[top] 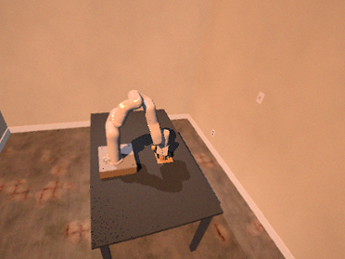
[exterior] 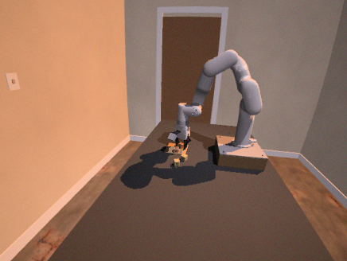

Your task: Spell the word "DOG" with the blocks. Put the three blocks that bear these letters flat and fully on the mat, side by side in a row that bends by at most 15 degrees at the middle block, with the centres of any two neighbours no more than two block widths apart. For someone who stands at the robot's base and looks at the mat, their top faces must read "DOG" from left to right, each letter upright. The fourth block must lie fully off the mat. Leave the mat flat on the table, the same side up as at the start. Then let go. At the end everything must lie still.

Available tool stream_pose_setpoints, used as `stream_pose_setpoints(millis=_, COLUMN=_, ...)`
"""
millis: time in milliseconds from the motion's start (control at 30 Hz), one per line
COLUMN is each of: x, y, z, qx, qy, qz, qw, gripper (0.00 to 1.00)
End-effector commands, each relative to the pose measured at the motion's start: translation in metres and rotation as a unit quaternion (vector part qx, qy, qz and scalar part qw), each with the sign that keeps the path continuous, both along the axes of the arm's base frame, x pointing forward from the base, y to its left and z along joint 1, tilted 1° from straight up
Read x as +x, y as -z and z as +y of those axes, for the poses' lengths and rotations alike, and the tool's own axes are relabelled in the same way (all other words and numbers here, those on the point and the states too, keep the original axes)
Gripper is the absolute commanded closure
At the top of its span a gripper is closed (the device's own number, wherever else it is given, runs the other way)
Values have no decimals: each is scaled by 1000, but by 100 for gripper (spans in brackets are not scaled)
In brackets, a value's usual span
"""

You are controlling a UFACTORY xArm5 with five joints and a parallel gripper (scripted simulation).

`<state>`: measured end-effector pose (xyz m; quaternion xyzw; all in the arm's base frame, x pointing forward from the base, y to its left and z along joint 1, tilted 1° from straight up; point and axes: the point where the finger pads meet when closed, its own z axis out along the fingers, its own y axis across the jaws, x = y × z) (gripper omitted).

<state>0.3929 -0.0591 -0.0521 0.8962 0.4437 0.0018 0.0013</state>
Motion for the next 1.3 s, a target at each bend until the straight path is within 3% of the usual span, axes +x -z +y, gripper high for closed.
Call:
stream_pose_setpoints(millis=0, x=1, y=-1, z=0, qx=0, qy=0, qz=-2, qw=1000, gripper=31)
stream_pose_setpoints(millis=200, x=1, y=-1, z=0, qx=0, qy=0, qz=-2, qw=1000, gripper=31)
stream_pose_setpoints(millis=233, x=1, y=-1, z=0, qx=0, qy=0, qz=-2, qw=1000, gripper=53)
stream_pose_setpoints(millis=767, x=1, y=-1, z=0, qx=0, qy=0, qz=-2, qw=1000, gripper=53)
stream_pose_setpoints(millis=800, x=1, y=-1, z=0, qx=0, qy=0, qz=-2, qw=1000, gripper=73)
stream_pose_setpoints(millis=1267, x=1, y=-1, z=0, qx=0, qy=0, qz=-2, qw=1000, gripper=73)
